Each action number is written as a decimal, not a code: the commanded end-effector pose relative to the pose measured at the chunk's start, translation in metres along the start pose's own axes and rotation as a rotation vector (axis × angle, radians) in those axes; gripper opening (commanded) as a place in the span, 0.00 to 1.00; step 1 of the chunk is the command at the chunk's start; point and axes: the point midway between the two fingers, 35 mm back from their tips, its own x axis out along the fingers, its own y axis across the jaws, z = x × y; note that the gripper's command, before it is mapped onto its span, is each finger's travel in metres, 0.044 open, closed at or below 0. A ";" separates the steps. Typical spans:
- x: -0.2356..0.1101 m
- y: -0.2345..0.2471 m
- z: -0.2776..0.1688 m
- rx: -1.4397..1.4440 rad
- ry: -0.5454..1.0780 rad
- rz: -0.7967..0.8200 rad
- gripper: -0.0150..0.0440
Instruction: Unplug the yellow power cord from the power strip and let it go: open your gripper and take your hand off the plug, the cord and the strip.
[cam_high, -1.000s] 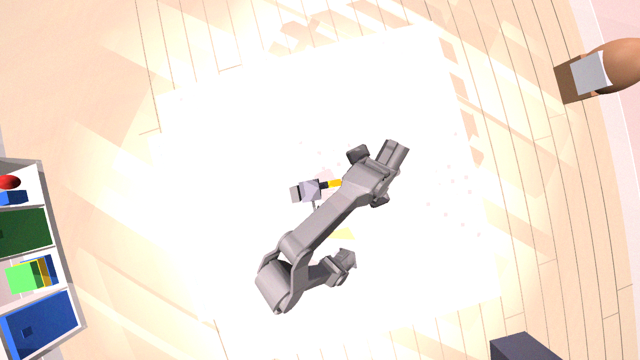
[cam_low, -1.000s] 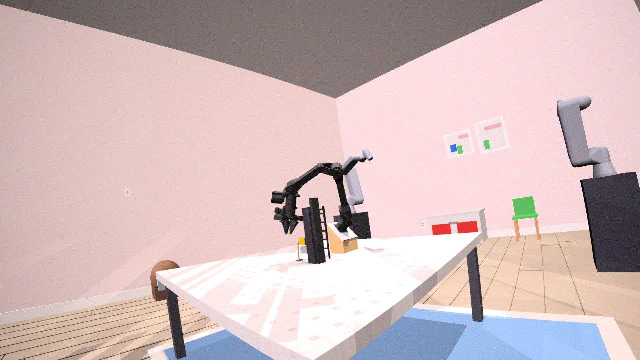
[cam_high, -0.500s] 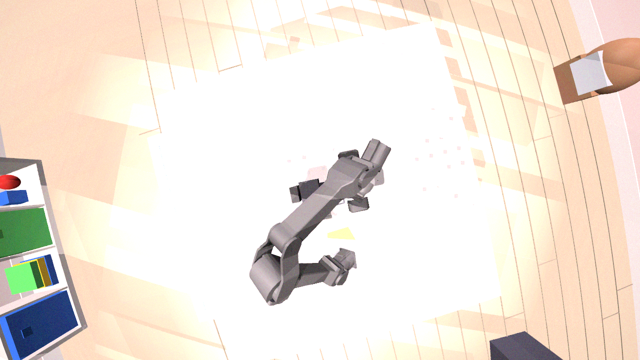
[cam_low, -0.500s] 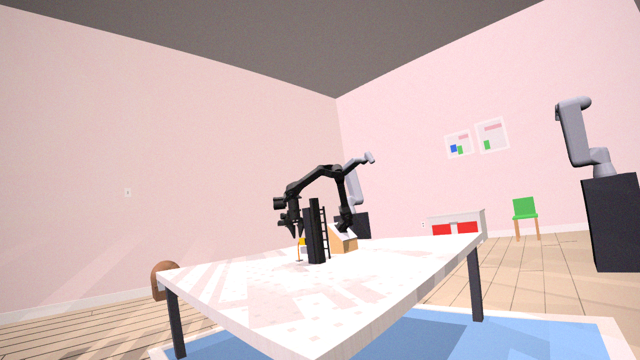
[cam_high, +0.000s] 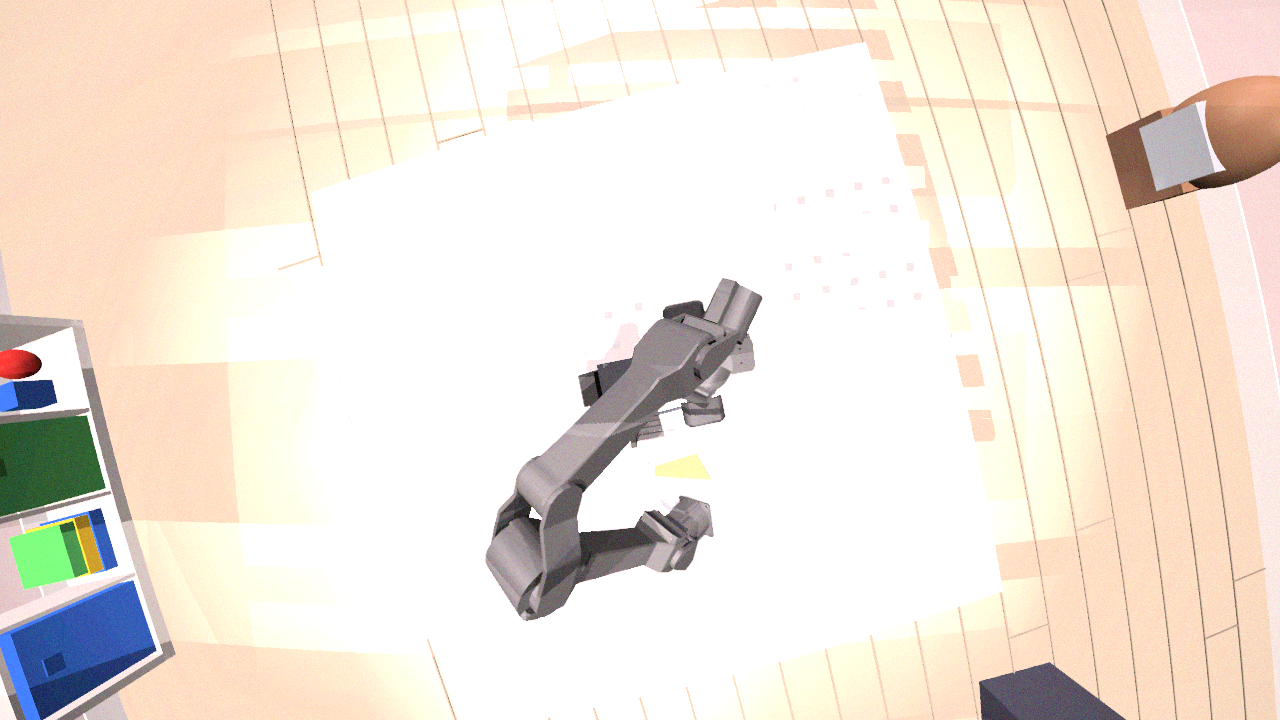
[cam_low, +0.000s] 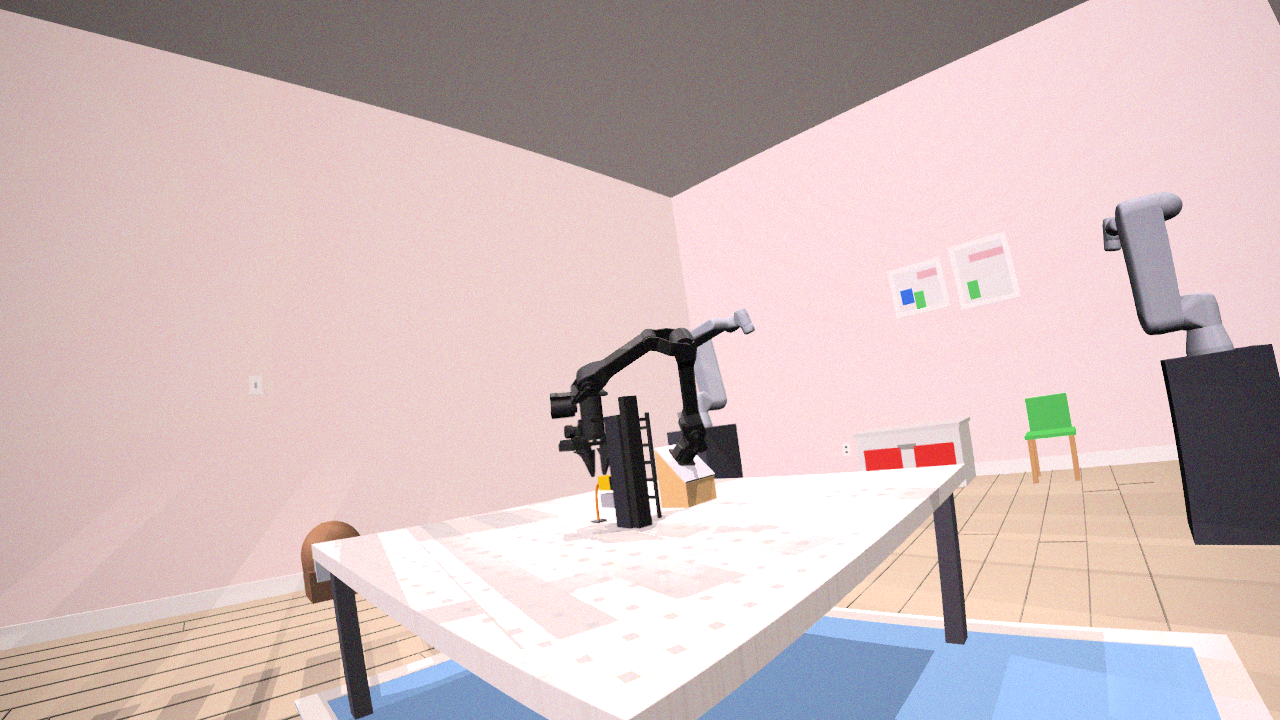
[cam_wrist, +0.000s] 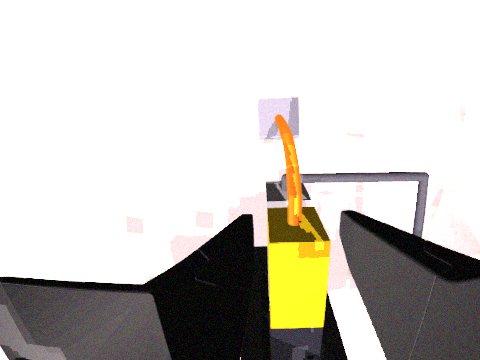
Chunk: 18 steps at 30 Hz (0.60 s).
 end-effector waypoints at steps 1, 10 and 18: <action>0.000 -0.001 -0.008 0.007 0.008 0.000 0.53; 0.001 -0.001 -0.021 0.006 0.009 0.000 0.53; 0.005 -0.001 -0.022 0.006 0.009 0.000 0.53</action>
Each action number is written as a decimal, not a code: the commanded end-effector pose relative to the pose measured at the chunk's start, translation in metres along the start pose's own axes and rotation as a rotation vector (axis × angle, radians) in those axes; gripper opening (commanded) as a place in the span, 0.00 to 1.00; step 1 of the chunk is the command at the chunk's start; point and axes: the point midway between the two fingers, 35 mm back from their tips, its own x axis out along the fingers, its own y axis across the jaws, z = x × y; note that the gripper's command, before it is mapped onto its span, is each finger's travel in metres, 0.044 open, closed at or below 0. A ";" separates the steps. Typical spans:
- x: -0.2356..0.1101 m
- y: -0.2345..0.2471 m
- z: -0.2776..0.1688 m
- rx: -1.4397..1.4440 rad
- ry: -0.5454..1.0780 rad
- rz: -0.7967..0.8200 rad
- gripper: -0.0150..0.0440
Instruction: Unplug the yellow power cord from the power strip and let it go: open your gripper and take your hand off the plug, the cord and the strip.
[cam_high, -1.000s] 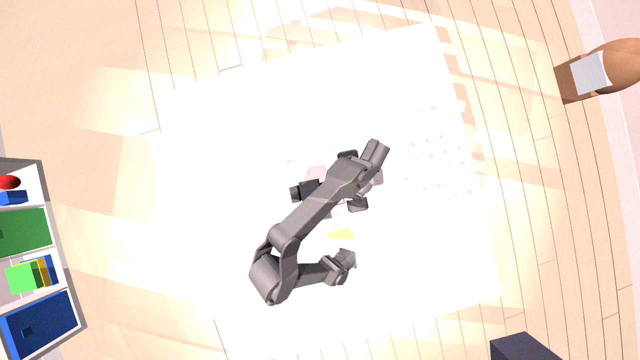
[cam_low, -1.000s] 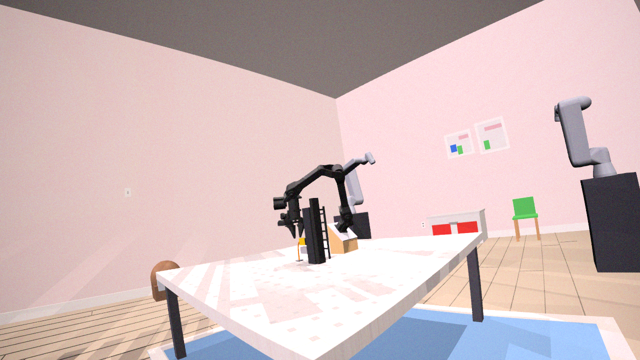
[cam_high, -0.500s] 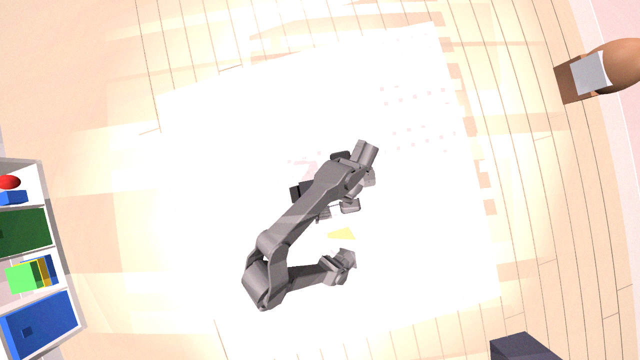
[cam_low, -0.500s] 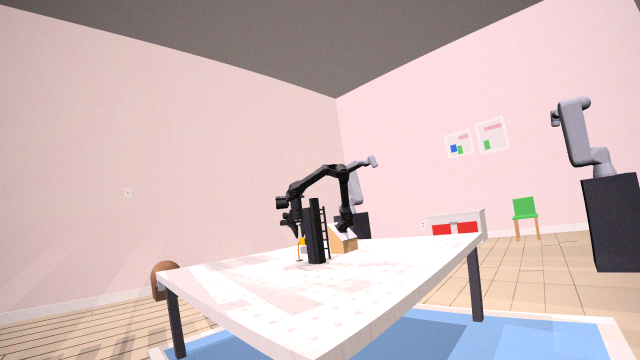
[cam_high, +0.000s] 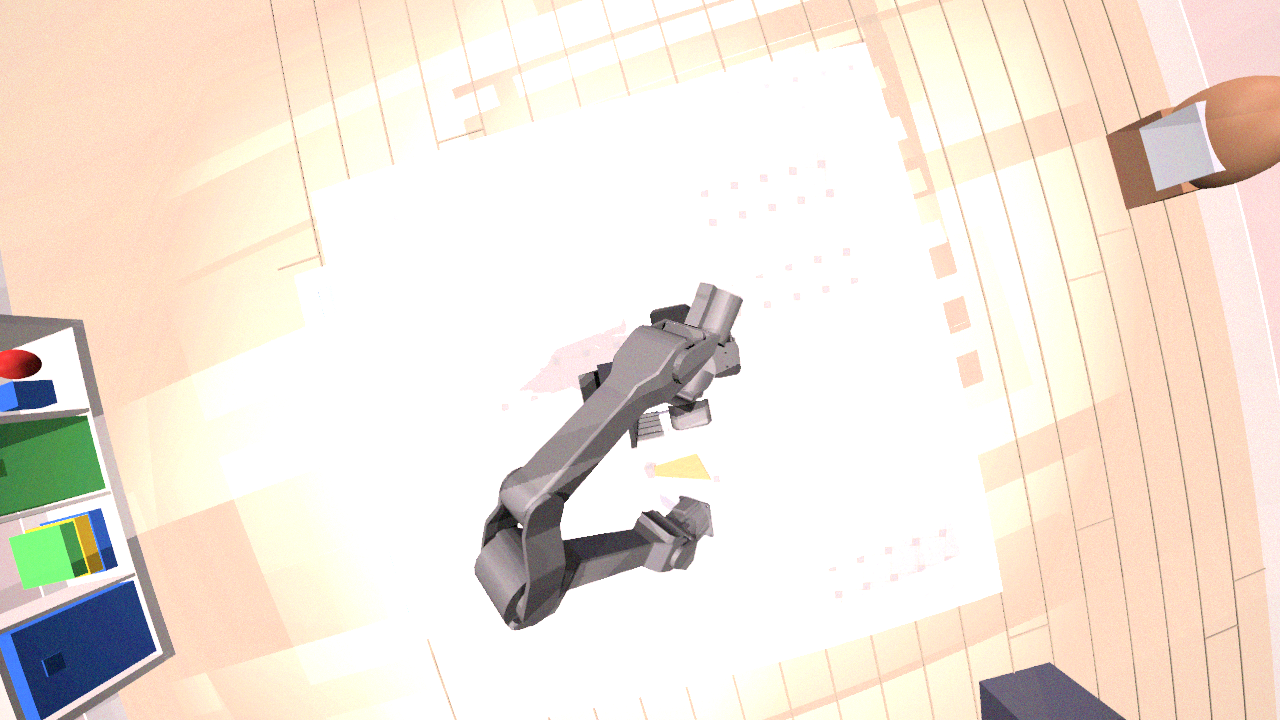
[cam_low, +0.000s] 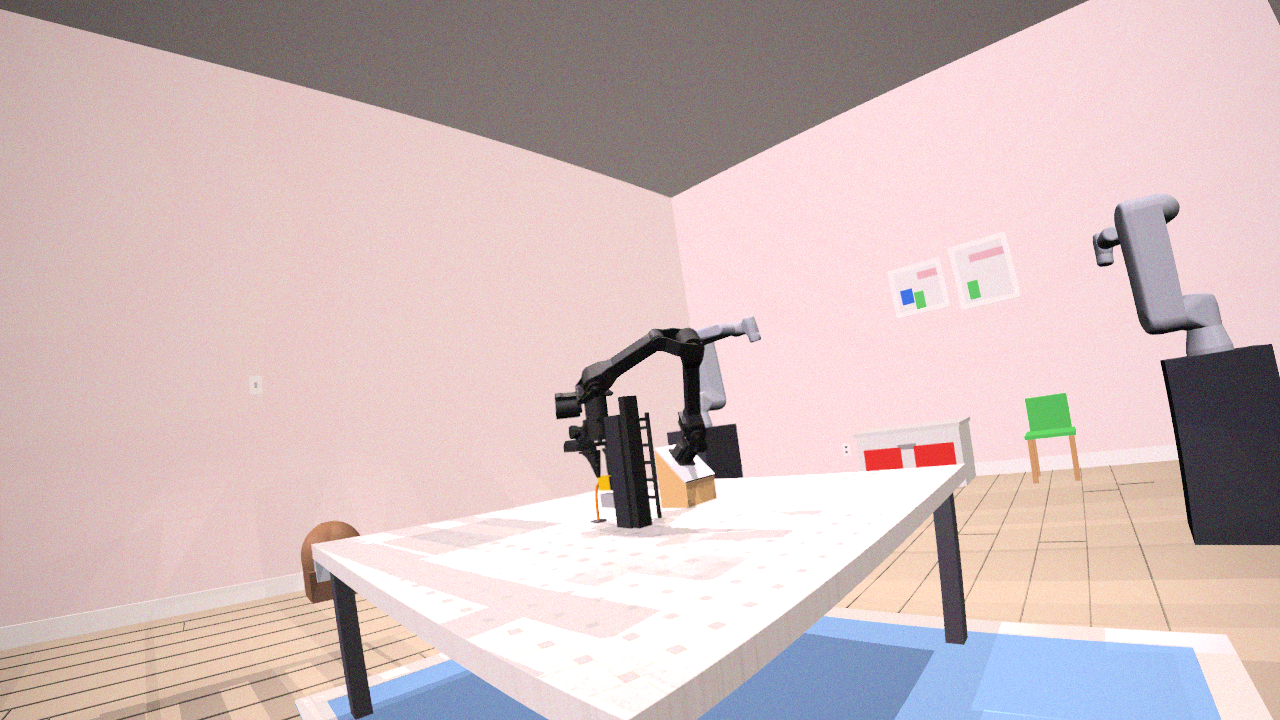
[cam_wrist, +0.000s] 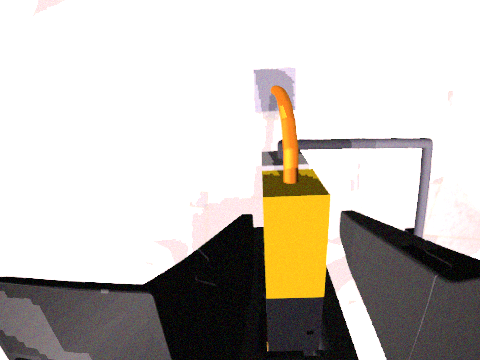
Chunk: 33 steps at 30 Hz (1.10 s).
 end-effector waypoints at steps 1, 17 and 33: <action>0.005 0.000 -0.001 0.003 0.005 0.003 0.53; 0.008 0.000 -0.001 -0.001 0.000 -0.001 0.28; 0.007 0.002 0.018 0.000 -0.002 0.001 0.25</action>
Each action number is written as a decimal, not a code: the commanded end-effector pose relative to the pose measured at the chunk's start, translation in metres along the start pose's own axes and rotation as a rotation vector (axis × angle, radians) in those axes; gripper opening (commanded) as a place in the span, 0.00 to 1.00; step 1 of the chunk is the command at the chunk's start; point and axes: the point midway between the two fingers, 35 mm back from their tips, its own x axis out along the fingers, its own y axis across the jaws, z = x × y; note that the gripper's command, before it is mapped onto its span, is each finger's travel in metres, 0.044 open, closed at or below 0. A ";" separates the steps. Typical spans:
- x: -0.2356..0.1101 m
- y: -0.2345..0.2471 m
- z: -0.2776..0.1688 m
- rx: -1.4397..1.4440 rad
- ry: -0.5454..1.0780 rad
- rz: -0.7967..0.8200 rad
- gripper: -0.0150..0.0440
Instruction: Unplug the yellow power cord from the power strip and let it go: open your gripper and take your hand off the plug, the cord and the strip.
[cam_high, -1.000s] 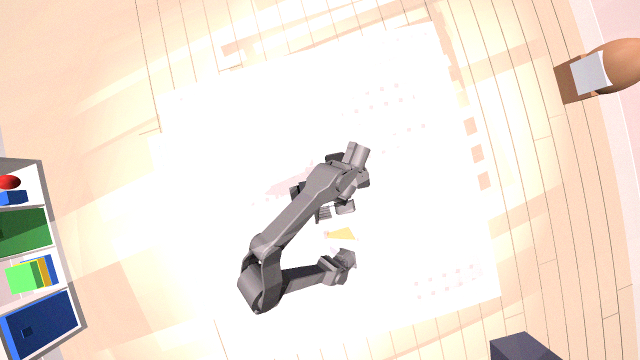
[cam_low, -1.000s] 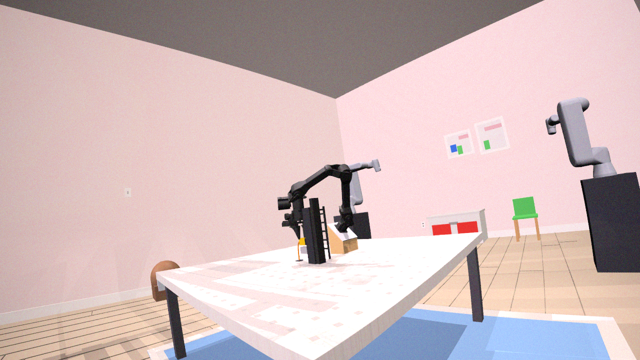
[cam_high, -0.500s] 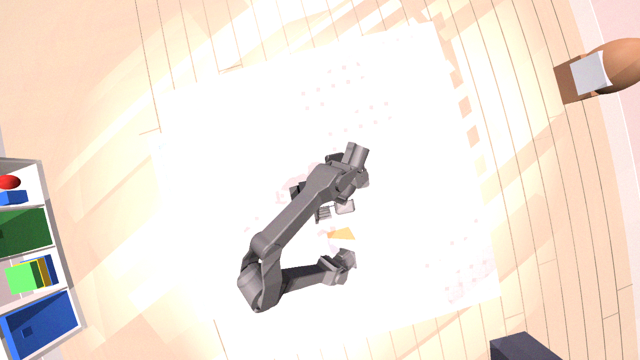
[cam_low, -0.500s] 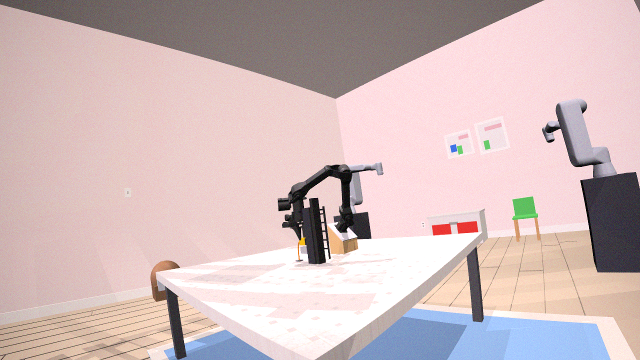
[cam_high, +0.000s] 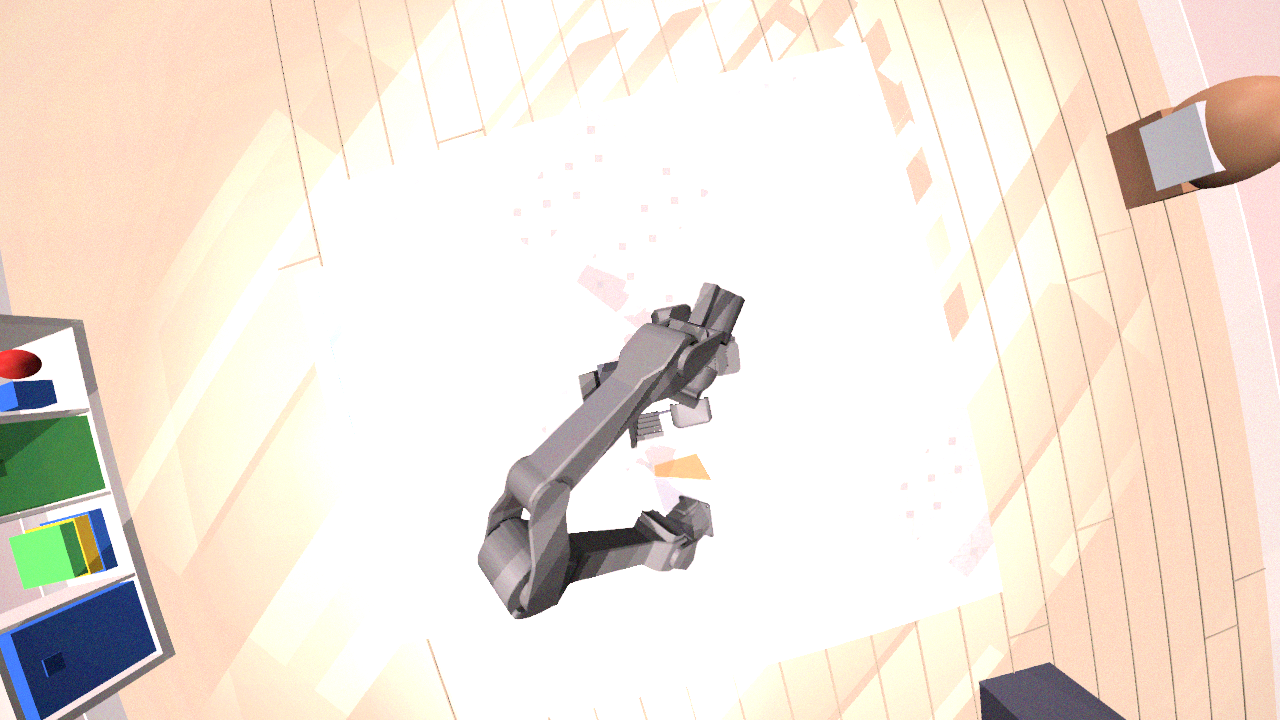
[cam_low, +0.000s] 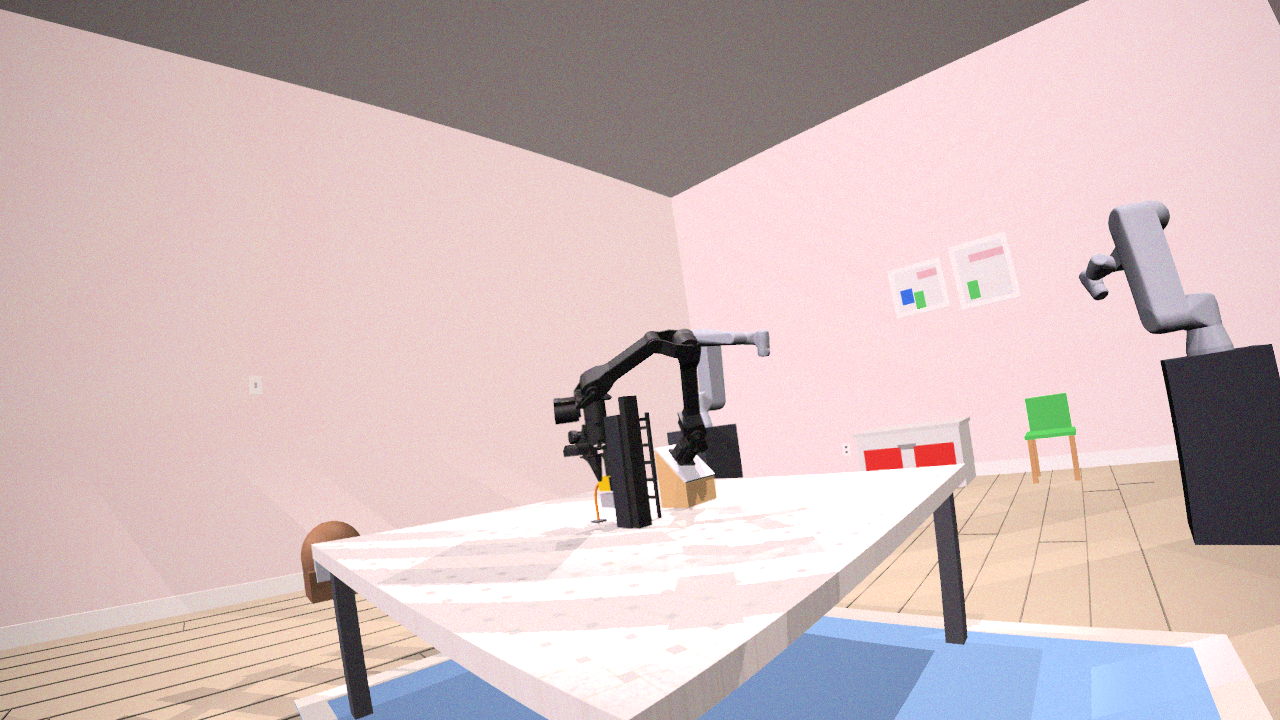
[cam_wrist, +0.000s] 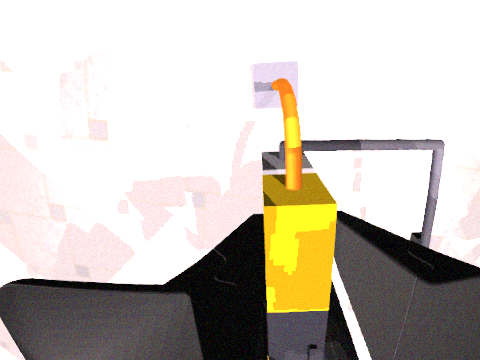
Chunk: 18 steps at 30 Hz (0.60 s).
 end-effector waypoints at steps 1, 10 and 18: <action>-0.004 0.001 0.018 0.003 -0.035 0.006 0.25; -0.007 0.002 0.033 0.004 -0.036 0.007 0.25; -0.009 0.001 0.045 0.004 -0.036 0.008 0.25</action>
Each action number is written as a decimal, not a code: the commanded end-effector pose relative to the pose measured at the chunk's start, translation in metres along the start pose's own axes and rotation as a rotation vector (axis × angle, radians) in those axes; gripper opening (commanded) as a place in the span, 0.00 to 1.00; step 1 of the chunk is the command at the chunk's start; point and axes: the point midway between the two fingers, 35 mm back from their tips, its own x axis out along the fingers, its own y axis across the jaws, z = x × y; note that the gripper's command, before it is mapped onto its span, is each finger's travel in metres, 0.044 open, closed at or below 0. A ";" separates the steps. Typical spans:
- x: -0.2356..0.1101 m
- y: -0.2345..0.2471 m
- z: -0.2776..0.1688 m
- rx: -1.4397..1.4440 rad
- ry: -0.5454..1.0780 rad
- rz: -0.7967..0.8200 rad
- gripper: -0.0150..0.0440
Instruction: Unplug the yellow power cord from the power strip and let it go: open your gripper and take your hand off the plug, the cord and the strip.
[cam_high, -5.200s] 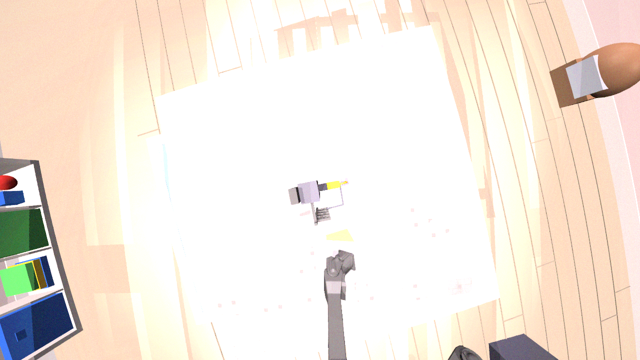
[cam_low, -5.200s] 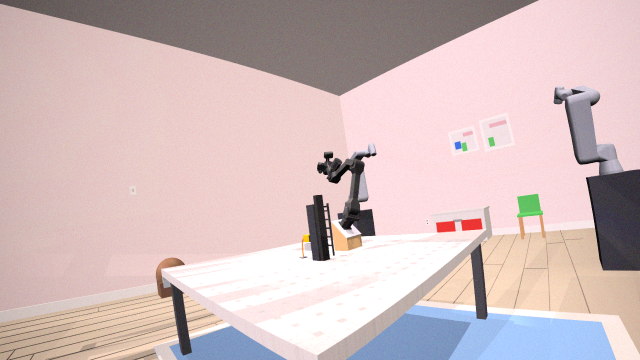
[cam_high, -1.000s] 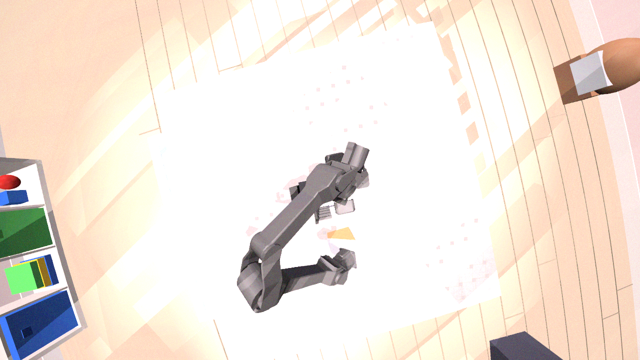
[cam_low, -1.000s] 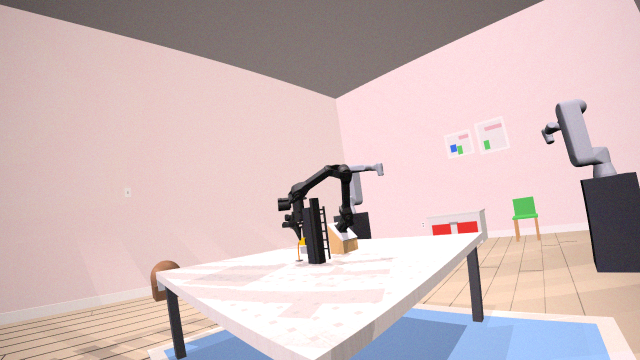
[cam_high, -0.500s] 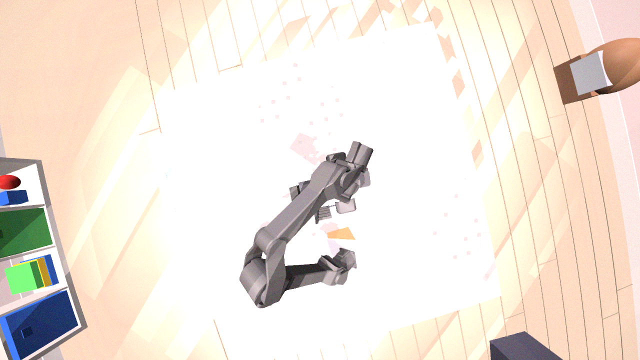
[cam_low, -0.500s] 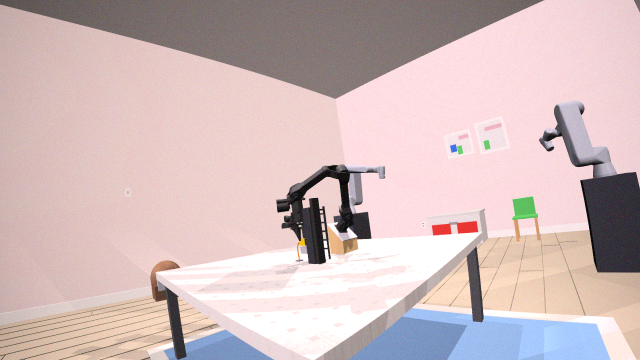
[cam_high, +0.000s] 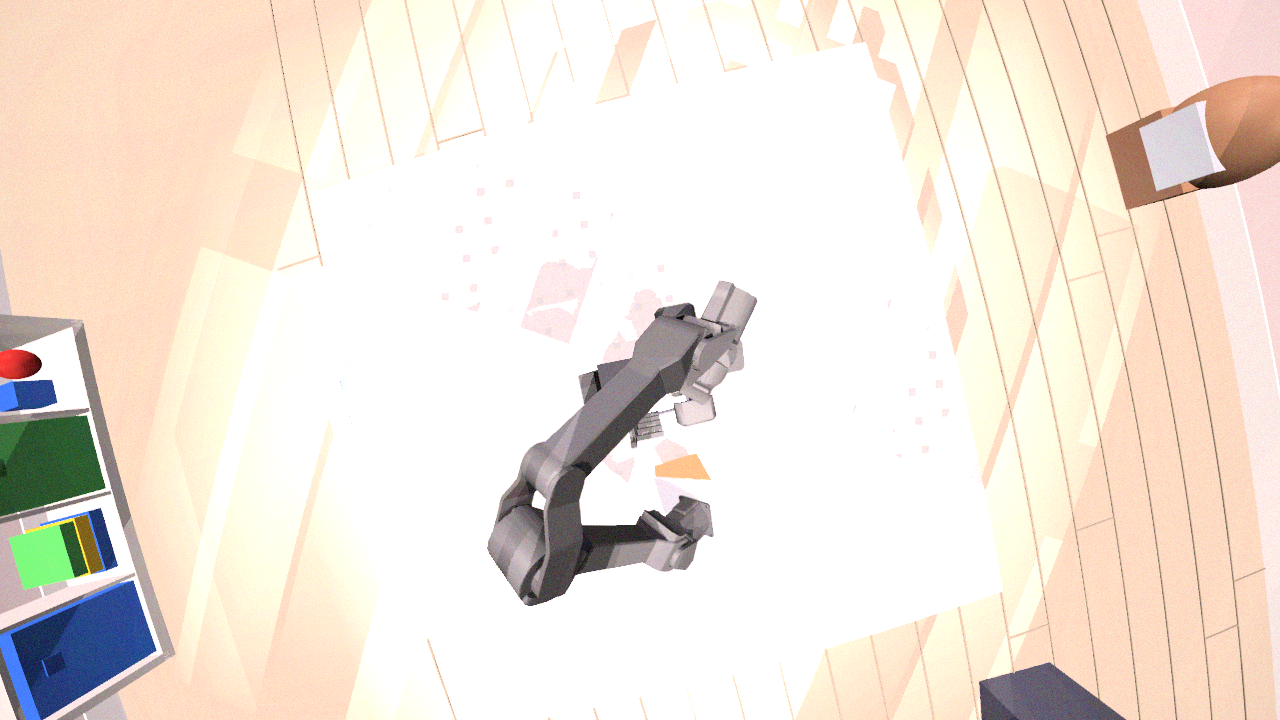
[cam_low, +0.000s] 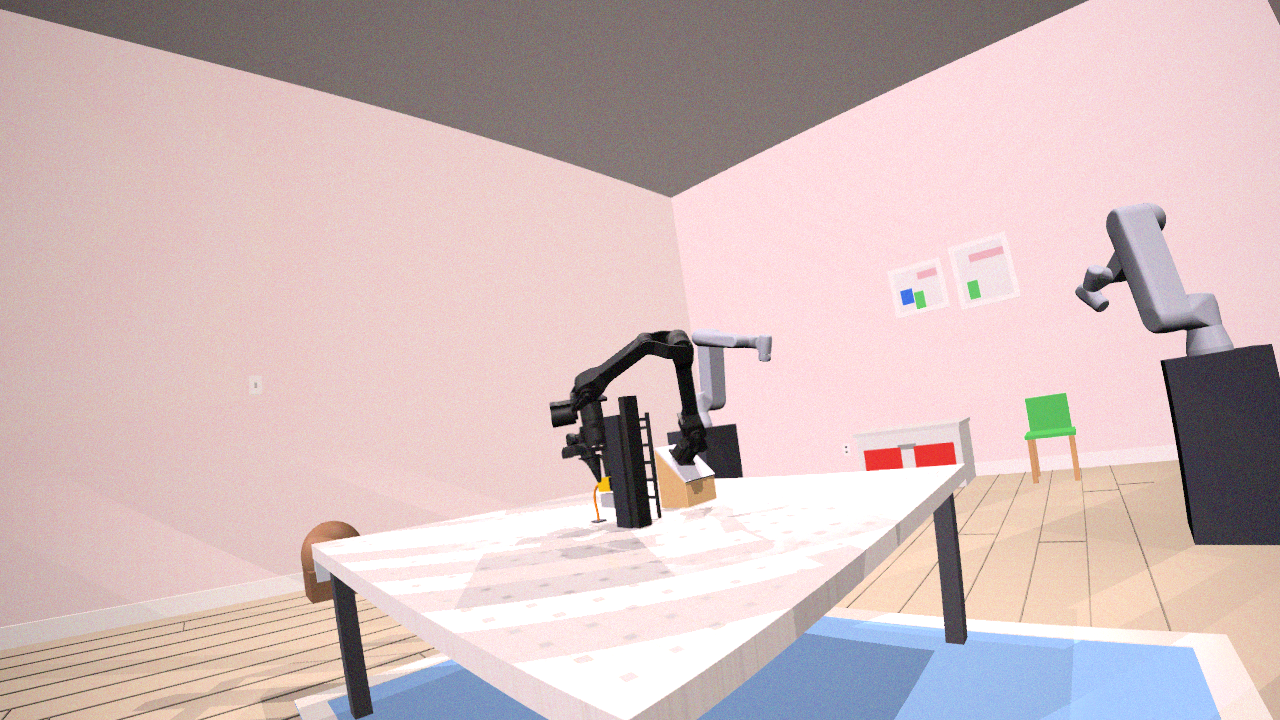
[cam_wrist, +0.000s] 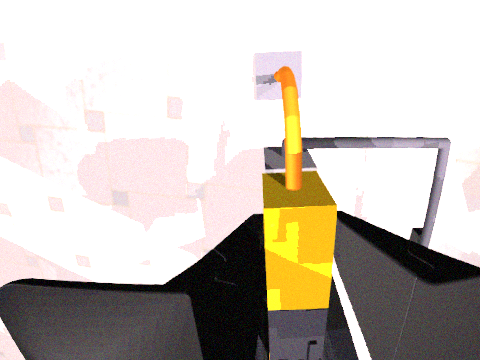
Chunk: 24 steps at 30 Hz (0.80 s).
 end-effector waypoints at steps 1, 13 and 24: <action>-0.015 -0.001 0.042 0.010 -0.107 0.010 0.25; -0.012 -0.002 0.040 0.011 -0.102 0.011 0.57; -0.022 -0.001 0.070 0.011 -0.106 0.012 1.00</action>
